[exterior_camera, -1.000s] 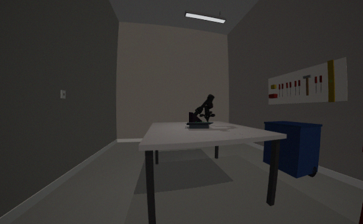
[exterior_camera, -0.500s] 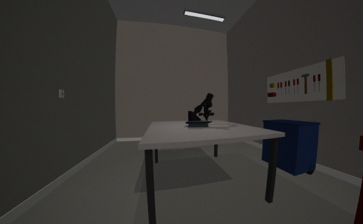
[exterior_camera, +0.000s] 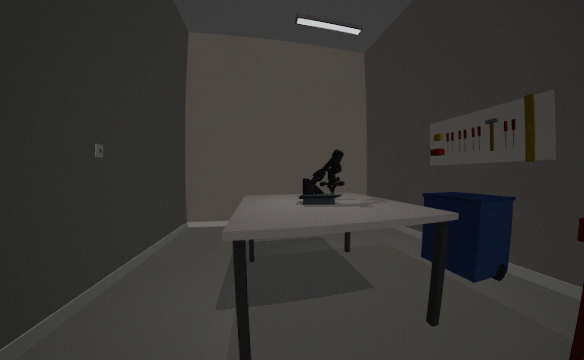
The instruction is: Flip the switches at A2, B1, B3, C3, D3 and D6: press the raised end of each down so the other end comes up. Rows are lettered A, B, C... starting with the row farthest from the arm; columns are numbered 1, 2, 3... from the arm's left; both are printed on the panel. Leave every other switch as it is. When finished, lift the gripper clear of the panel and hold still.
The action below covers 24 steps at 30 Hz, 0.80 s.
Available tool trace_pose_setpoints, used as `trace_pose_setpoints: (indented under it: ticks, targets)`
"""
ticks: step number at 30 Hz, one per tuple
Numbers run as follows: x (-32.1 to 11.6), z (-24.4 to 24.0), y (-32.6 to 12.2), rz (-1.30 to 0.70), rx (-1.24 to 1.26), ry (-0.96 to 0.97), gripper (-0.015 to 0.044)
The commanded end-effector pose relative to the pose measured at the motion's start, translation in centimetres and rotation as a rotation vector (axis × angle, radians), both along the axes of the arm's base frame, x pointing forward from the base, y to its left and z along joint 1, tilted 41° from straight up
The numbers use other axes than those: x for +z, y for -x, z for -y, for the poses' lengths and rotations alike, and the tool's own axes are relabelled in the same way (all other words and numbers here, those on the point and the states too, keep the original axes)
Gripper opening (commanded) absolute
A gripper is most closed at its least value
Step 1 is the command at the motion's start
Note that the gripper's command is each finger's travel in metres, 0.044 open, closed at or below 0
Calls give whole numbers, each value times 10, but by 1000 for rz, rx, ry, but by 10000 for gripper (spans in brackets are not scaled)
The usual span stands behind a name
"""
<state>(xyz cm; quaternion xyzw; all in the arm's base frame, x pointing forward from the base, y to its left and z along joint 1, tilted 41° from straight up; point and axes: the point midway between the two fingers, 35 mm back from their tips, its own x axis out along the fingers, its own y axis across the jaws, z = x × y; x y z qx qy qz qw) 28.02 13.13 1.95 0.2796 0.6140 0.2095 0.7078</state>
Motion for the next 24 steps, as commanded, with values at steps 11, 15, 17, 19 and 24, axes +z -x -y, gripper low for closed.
trace_pose_setpoints:
  ticks: [11, 15, 17, 19, 24]
  targets:
    - [40, 37, 6, -21, 11, 7, 0]
    - [47, 42, 8, -24, 13, 6, 0]
    - [45, 44, 8, -24, 13, 7, 0]
    - [32, 60, 7, -25, 13, 10, 0]
    - [7, 89, 11, -24, 13, 9, 0]
